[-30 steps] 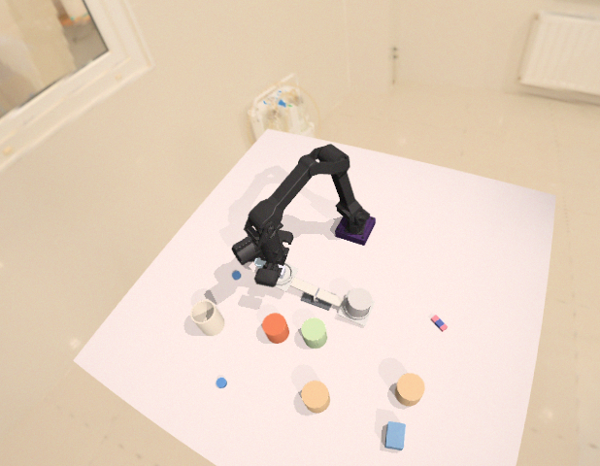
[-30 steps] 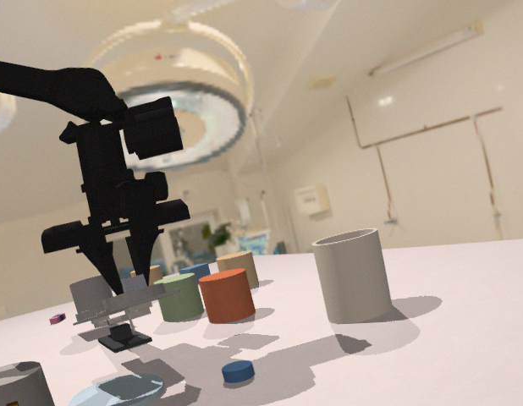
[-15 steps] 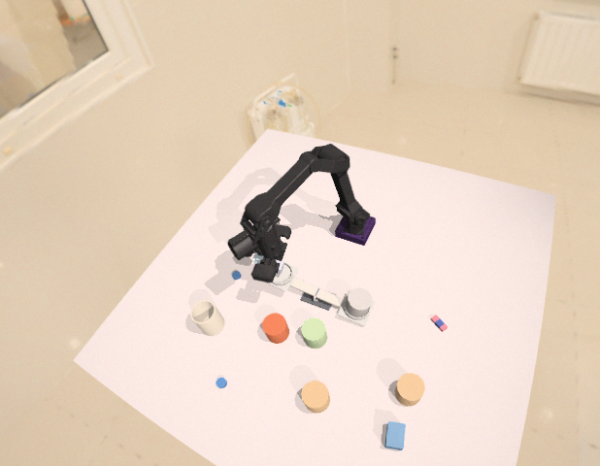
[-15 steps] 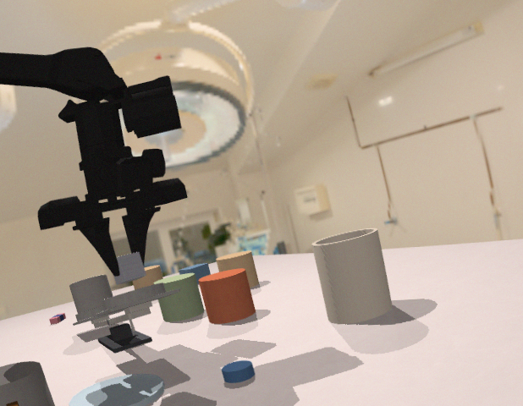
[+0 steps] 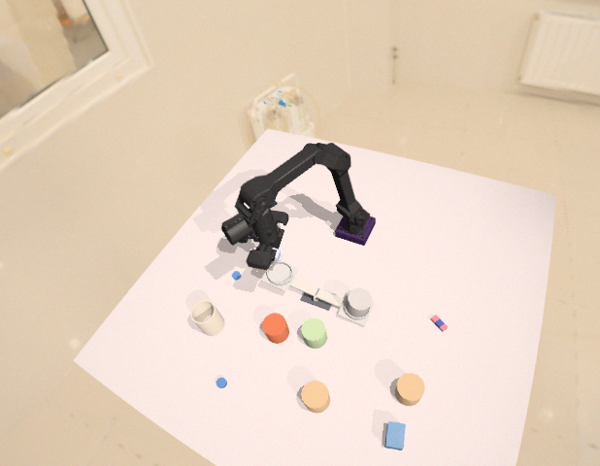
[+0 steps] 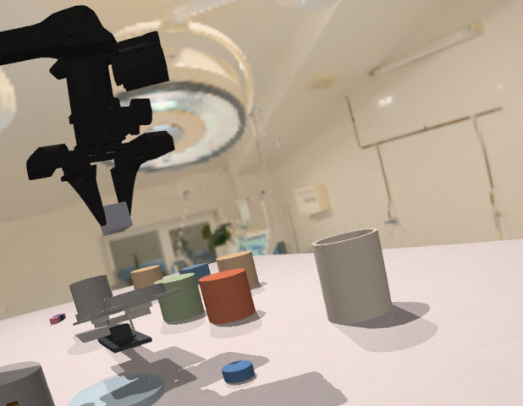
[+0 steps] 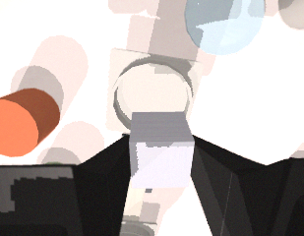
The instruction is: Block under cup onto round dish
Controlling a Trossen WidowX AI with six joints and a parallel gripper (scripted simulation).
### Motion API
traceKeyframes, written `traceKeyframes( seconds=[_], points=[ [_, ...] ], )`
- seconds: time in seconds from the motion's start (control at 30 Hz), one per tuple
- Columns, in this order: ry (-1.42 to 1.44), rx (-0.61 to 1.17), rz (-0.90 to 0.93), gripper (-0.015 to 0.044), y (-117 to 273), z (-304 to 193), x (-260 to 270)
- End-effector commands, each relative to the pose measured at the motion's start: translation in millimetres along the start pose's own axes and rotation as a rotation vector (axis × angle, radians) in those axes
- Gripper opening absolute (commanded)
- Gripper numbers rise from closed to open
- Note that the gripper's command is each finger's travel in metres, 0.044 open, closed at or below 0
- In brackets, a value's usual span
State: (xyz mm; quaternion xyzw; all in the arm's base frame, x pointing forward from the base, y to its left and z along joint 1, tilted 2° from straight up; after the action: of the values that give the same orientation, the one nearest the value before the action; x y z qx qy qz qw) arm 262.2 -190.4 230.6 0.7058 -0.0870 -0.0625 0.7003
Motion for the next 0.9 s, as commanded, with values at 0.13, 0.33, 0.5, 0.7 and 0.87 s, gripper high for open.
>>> traceKeyframes(
  seconds=[0.13, 0.33, 0.5, 0.7, 0.87],
  points=[
    [0.012, -0.005, 0.001, 0.0000, -14.3, 25.4, -8.9],
    [0.016, -0.011, -0.001, 0.0000, -41.4, 58.4, -25.6],
    [0.010, -0.010, -0.004, 0.0000, -65.5, 83.3, -44.2],
    [0.003, -0.009, -0.007, 0.0000, -93.1, 108.1, -70.7],
    [0.003, -0.009, -0.007, 0.0000, -98.7, 110.6, -73.9]
  ],
)
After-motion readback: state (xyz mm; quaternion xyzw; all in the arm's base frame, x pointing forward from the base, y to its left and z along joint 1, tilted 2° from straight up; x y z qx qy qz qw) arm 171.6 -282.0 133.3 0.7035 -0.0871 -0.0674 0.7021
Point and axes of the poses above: the point midway between the two fingers, 35 mm back from their tips, its own y axis back along the fingers, its own x axis across the jaws, z = x × y, the point moved 5 cm from there along y, back along the fingers, and after that the axes turned 12 degrees about -y, right-handed, at the moved point
